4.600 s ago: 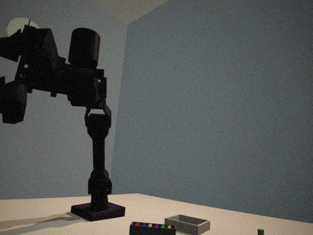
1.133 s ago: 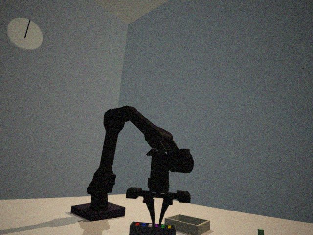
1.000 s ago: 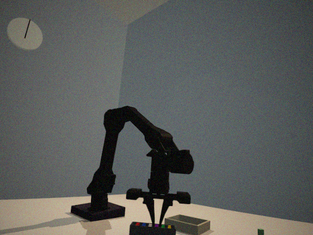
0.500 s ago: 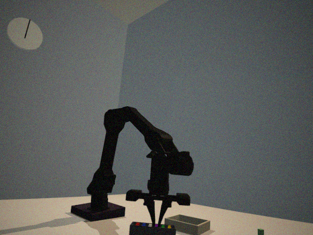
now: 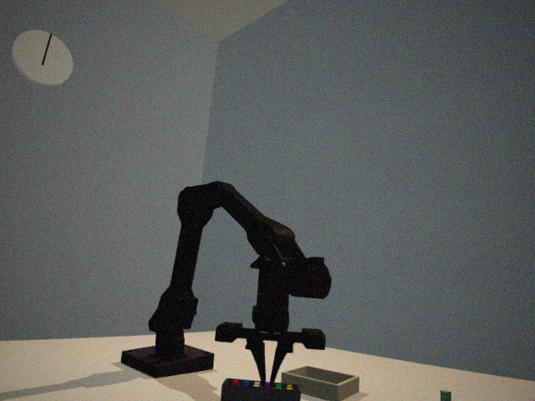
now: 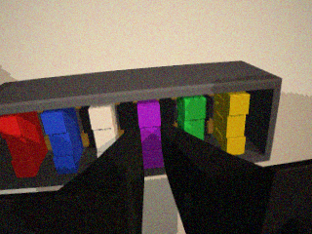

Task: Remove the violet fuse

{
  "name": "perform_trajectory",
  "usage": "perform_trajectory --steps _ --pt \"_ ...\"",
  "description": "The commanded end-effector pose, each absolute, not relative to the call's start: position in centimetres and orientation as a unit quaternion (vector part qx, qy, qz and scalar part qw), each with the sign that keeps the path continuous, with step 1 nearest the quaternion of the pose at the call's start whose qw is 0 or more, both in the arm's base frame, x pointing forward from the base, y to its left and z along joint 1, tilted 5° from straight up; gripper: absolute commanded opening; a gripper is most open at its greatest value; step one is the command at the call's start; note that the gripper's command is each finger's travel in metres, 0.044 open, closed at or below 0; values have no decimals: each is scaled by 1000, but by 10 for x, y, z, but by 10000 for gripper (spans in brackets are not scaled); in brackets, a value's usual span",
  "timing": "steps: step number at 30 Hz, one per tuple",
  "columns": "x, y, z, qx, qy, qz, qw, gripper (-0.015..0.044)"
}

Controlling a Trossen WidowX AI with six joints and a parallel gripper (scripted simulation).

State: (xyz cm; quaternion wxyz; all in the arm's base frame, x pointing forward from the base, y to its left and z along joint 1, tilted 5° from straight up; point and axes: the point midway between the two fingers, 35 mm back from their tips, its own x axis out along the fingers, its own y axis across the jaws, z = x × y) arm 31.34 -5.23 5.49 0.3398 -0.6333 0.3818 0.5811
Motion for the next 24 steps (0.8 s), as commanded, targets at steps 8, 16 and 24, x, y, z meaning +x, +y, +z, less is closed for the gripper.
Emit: perform_trajectory --steps 8,16,24 --pt "313 -52 61 -633 382 582 340 0" --pt "313 -51 65 -633 381 582 339 0" --pt "313 -51 68 -633 381 582 339 0"
